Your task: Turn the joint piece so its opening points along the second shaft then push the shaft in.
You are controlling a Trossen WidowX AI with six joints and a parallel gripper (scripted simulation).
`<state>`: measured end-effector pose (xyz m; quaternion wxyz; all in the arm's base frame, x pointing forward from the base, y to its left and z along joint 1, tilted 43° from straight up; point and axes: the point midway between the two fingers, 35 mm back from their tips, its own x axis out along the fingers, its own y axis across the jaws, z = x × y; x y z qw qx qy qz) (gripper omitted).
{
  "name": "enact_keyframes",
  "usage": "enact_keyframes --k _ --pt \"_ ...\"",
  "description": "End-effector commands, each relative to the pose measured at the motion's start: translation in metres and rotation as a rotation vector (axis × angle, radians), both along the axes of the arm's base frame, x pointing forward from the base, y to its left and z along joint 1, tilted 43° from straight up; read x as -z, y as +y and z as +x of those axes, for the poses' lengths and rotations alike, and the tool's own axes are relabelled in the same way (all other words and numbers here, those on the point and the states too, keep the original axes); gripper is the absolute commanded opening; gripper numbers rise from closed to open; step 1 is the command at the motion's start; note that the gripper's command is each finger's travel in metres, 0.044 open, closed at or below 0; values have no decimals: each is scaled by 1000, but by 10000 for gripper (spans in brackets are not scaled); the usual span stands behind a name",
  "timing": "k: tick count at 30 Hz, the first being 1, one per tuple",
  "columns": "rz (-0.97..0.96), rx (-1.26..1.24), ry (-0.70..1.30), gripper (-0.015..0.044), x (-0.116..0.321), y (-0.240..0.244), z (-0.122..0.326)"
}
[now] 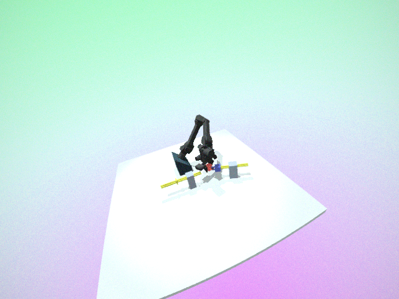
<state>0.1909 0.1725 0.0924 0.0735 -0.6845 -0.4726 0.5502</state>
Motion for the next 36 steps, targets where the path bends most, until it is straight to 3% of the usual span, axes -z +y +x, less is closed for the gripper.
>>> enact_keyframes --k 1,20,22,27,32,36 --pt "-1 1 3 182 1 0 0" --pt "-1 1 3 182 1 0 0" --pt "0 0 0 147 0 0 0" --pt "0 0 0 147 0 0 0" --pt "0 0 0 16 0 0 0" --pt "0 0 0 0 0 0 0"
